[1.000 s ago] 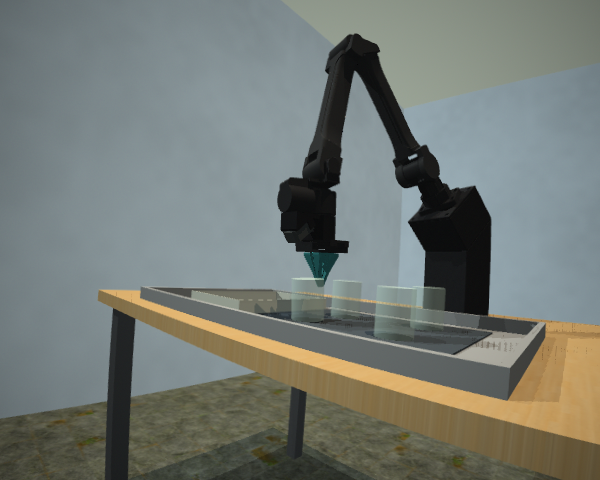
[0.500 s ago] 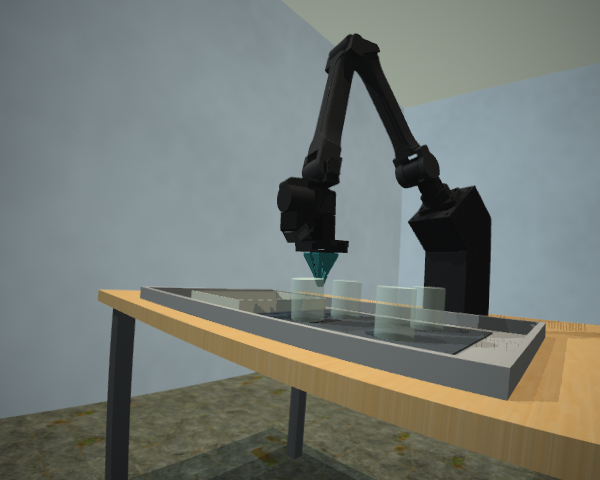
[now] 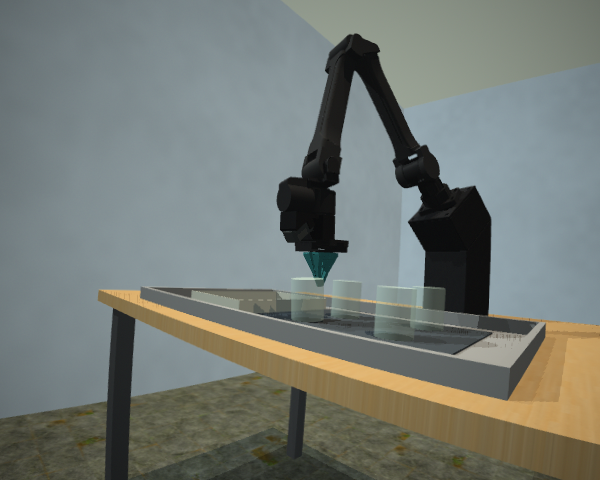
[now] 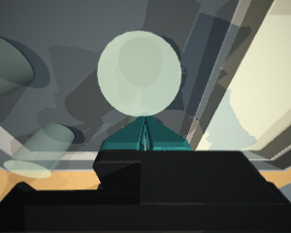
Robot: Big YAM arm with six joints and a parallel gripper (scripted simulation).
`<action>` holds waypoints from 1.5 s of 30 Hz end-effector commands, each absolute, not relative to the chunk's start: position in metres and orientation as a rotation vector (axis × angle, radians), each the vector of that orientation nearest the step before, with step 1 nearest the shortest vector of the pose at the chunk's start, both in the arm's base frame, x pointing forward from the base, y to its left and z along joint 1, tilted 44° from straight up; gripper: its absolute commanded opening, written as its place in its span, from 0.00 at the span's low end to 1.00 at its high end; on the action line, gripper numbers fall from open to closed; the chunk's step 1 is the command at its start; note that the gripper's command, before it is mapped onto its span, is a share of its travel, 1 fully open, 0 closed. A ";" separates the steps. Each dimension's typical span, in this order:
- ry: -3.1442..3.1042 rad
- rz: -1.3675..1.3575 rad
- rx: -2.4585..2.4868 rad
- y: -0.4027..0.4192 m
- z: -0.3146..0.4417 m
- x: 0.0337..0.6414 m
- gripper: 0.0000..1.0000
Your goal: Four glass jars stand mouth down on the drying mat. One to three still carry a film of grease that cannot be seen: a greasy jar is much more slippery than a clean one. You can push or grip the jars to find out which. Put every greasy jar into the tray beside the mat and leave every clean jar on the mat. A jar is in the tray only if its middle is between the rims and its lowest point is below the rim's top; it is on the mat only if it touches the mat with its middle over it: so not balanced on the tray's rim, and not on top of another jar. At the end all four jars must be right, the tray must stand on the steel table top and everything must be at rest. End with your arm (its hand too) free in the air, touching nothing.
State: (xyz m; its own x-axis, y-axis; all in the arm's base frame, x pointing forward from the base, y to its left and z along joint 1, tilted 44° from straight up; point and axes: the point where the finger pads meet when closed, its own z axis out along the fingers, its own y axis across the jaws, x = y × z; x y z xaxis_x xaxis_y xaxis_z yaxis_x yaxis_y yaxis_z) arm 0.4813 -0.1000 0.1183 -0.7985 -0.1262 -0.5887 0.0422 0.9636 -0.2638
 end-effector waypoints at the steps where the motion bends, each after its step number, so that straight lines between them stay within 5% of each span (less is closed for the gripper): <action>1: 2.409 -0.340 -0.063 -0.095 0.137 0.521 0.00; 45: 2.409 -0.340 -0.063 -0.099 0.117 0.497 0.00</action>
